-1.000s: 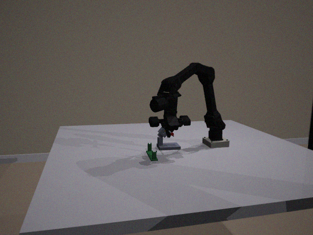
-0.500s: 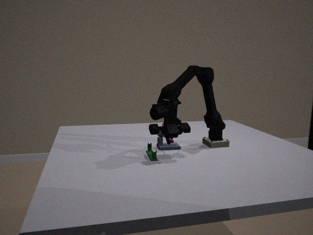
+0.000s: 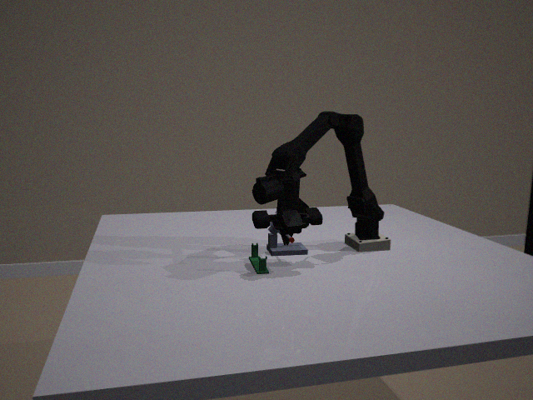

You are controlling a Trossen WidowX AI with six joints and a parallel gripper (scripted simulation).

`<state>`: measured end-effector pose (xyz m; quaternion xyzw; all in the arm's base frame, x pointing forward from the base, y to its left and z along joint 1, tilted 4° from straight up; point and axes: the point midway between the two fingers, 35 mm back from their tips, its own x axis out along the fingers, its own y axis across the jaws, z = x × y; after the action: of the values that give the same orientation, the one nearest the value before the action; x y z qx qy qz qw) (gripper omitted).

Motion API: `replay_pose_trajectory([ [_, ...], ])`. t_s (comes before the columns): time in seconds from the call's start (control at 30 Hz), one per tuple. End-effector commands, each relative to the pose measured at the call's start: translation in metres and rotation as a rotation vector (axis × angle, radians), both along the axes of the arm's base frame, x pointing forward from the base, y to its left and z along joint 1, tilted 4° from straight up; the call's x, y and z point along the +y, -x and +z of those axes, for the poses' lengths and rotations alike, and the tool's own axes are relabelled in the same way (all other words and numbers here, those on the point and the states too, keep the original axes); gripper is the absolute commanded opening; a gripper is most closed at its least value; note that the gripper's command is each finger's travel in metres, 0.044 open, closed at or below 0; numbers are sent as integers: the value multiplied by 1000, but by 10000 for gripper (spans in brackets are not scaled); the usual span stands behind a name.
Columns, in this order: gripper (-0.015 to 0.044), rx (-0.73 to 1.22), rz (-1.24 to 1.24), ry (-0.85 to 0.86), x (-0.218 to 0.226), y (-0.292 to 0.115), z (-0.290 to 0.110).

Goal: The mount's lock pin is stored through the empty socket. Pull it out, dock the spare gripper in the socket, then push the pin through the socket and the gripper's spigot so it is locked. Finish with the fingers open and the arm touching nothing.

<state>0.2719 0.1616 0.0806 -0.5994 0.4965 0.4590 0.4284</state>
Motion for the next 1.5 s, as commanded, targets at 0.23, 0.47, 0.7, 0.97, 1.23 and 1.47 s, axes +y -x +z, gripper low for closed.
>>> replay_pose_trajectory([
  [0.23,0,5,3,-7,-8,-1,3],
  [0.47,0,13,4,-6,-14,-1,2],
  [0.7,0,20,3,-5,-20,-2,2],
  [0.97,0,28,3,-5,-26,-3,1],
  [1.23,0,35,2,-6,-33,-4,1],
  [1.47,0,41,2,-6,-38,-5,1],
])
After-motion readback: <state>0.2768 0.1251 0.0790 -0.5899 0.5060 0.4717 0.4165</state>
